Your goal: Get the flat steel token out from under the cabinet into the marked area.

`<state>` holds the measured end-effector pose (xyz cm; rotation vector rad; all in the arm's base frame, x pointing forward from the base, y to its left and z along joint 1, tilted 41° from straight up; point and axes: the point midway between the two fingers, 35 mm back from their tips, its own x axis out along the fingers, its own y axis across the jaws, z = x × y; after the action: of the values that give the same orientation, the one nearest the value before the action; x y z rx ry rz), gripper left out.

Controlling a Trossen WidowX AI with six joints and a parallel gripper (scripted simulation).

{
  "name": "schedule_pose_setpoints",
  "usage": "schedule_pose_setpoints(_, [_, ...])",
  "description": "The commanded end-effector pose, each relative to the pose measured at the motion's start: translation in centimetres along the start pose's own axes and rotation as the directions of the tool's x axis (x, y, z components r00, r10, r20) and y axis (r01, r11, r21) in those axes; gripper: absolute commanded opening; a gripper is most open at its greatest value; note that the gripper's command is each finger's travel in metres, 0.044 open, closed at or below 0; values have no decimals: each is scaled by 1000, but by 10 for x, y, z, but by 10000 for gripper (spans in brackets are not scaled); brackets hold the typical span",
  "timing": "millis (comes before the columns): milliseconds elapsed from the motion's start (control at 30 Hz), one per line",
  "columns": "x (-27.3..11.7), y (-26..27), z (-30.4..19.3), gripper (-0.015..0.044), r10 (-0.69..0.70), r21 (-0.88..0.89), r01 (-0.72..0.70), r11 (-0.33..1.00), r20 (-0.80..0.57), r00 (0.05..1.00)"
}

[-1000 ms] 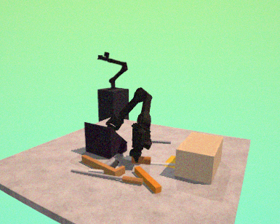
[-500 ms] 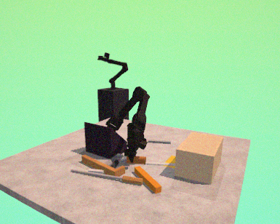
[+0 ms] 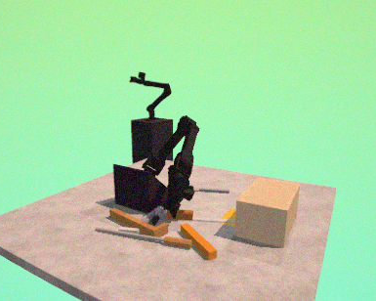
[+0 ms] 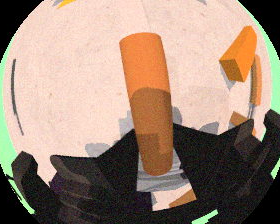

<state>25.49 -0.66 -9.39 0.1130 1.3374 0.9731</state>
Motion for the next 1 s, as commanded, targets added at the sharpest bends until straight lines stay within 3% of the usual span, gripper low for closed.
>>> schedule_pose_setpoints(0, [-2, 0, -5, 0, 1, 2, -1, 1000, 0, 1000])
schedule_pose_setpoints(967, [-3, 0, -8, 0, 2, 195, -2, 981, 0, 1000])
